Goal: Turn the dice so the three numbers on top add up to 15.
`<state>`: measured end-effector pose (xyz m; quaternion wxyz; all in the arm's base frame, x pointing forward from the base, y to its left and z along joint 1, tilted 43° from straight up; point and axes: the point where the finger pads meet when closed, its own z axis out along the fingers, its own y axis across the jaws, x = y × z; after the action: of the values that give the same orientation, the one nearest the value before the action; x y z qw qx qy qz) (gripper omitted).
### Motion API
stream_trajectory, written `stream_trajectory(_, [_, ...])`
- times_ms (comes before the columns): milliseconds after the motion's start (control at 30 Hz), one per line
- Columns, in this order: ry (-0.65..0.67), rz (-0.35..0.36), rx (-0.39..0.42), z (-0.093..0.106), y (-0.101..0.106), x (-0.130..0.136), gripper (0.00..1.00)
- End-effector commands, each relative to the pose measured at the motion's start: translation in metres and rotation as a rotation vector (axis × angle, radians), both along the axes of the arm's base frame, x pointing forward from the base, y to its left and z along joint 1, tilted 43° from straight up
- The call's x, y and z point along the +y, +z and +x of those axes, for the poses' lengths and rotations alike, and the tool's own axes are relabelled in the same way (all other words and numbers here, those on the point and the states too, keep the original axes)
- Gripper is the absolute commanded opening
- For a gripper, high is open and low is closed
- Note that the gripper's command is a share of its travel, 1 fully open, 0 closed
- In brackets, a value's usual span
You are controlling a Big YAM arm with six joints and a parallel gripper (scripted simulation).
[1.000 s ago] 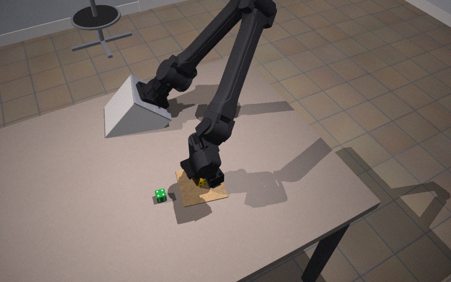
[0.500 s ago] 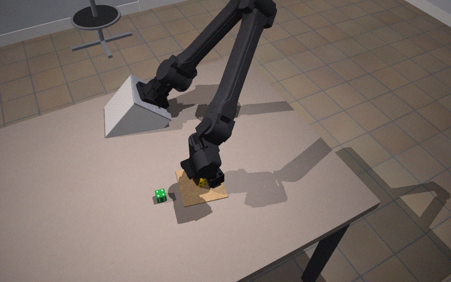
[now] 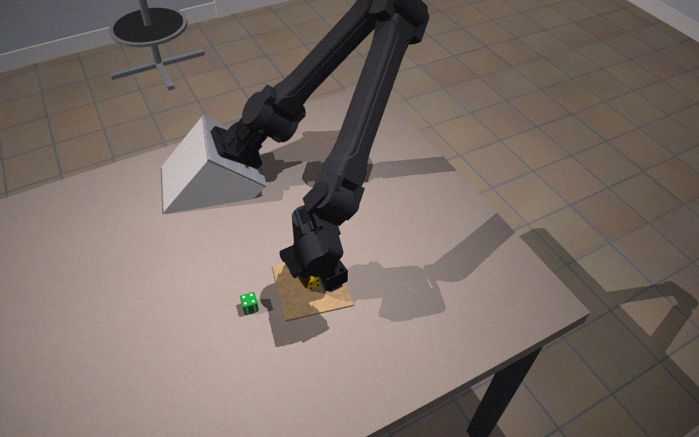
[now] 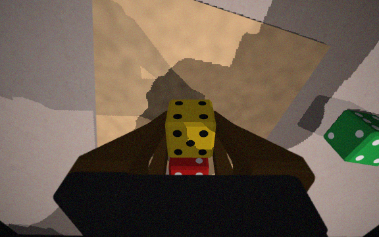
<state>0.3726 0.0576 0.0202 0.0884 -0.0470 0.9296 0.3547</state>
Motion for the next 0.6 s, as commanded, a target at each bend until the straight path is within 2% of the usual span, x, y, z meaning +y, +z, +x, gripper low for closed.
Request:
stream_trajectory(0, [0.003, 0.003, -0.005, 0.0052, 0.0036, 0.0040, 0.26])
stream_trajectory(567, [0.005, 0.001, -0.013, 0.0095, 0.0059, 0.0037, 0.26])
